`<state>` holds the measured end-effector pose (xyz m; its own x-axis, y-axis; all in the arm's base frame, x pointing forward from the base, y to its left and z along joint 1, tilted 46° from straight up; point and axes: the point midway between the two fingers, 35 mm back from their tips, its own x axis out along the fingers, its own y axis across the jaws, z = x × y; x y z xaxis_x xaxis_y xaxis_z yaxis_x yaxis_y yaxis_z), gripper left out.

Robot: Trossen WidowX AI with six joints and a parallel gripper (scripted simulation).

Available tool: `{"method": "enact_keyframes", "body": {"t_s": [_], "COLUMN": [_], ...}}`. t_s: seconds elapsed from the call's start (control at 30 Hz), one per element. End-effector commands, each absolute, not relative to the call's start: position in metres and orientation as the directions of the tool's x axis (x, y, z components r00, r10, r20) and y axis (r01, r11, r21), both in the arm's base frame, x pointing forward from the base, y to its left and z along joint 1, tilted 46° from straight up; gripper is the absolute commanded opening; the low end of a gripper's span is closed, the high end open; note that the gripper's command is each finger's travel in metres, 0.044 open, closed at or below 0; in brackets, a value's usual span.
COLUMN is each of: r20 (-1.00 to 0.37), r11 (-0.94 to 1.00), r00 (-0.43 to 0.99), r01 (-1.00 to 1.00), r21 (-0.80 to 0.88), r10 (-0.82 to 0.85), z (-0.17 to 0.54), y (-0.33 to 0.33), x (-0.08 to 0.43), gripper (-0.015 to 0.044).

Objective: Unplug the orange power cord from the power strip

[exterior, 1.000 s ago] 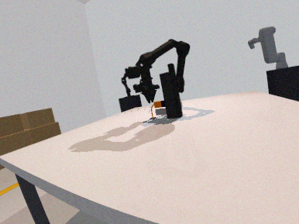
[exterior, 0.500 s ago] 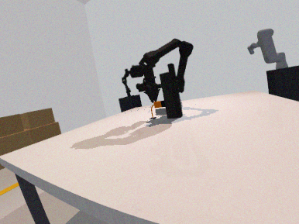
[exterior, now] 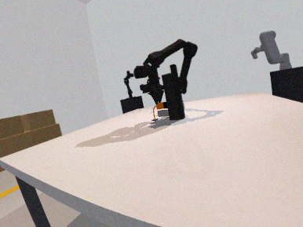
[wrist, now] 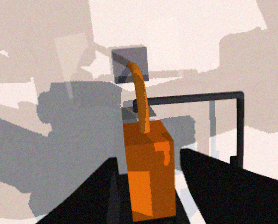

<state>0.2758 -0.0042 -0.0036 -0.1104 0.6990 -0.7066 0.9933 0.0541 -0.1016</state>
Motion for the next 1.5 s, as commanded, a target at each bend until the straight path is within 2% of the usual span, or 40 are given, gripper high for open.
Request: {"method": "enact_keyframes", "body": {"t_s": [0.0, 0.2, 0.33, 0.6, 1.47], "r20": [-0.704, -0.703, -0.707, -0.707, -0.710], "r11": [0.049, 0.049, 0.056, 0.056, 0.051], "r00": [-0.107, -0.107, -0.110, -0.110, -0.107], "r01": [0.993, 0.993, 0.993, 0.993, 0.994], "r21": [-0.103, -0.103, -0.099, -0.099, -0.100], "r10": [0.702, 0.703, 0.699, 0.699, 0.696], "z": [-0.006, -0.009, -0.008, -0.008, -0.033], "y": [0.000, 0.003, 0.001, 0.001, -0.028], "x": [0.275, 0.274, 0.275, 0.275, 0.276], "gripper": [0.0160, 0.0160, 0.0055, 0.0002, 0.0000]}}
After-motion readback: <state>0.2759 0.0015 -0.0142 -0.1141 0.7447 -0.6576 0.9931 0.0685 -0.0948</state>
